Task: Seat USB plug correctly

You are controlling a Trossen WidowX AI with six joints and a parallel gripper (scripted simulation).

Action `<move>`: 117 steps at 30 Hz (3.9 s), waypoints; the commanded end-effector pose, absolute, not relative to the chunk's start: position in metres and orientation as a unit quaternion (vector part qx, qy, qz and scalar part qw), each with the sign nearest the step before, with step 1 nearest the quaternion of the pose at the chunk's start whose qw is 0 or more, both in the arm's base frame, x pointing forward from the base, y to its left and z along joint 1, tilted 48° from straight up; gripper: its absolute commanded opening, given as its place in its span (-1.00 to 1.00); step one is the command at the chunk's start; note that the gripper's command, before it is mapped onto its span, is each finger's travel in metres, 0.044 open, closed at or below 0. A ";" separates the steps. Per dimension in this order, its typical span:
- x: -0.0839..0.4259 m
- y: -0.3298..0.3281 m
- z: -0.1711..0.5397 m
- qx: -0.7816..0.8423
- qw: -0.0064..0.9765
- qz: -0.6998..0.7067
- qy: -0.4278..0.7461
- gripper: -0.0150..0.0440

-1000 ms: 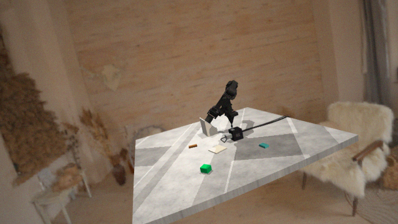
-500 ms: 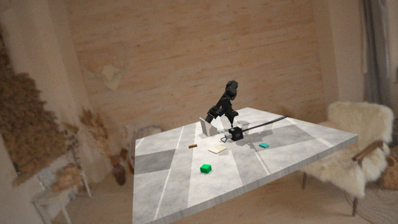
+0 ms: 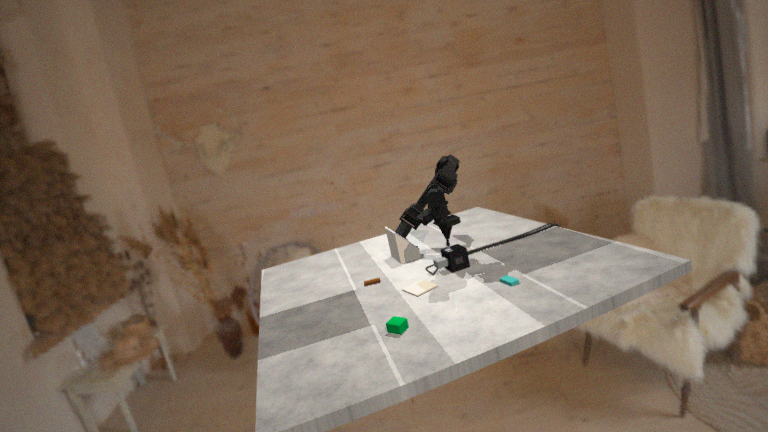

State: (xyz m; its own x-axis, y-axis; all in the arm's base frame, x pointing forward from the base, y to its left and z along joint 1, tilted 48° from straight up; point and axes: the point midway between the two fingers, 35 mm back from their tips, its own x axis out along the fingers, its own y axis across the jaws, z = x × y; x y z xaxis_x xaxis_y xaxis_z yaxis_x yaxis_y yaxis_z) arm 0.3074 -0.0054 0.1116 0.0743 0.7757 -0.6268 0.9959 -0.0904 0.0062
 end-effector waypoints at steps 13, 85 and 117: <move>0.308 -0.004 0.111 0.698 0.226 -0.240 0.635 -0.49; 0.309 0.003 0.105 0.698 0.226 -0.240 0.635 -0.49; 0.309 0.006 0.102 0.698 0.226 -0.240 0.635 -0.49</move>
